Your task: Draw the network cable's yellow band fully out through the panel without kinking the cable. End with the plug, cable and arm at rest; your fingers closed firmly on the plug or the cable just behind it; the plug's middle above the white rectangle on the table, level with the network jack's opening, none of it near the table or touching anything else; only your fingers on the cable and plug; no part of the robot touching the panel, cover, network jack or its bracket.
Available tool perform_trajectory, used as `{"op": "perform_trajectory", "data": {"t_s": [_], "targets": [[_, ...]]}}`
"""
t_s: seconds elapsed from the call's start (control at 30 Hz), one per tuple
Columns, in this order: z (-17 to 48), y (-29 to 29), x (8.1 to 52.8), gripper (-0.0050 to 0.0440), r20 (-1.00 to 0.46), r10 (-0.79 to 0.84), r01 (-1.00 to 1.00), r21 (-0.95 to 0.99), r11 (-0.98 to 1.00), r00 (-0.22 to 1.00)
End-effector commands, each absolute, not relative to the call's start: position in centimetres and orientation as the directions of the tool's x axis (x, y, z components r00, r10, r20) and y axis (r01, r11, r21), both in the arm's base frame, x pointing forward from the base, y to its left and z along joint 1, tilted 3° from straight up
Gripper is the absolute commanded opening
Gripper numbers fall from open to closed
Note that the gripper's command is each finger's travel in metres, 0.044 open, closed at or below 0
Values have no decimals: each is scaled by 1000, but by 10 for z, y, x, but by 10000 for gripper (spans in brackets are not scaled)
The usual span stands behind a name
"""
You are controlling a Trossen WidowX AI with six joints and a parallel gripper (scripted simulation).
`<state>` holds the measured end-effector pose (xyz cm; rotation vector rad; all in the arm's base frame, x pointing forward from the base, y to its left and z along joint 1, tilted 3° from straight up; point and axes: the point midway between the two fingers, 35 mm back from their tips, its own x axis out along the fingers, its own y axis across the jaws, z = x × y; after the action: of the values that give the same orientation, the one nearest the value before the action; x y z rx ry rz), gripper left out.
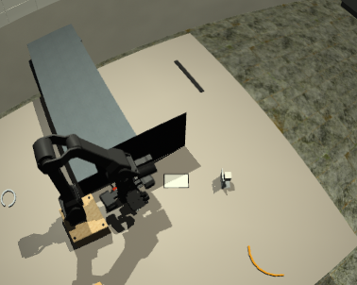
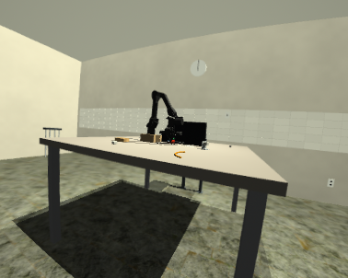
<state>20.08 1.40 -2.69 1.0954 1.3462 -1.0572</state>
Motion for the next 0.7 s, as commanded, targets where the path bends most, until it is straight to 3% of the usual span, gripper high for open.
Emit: {"op": "perform_trajectory", "data": {"t_s": [0.0,0.5,0.67], "targets": [[-25,14,204,0,-999,49,982,-2,189,-12],[-4,12,201,-5,-999,49,979,14,202,5],[-5,8,201,-42,-999,47,981,7,196,-2]]}}
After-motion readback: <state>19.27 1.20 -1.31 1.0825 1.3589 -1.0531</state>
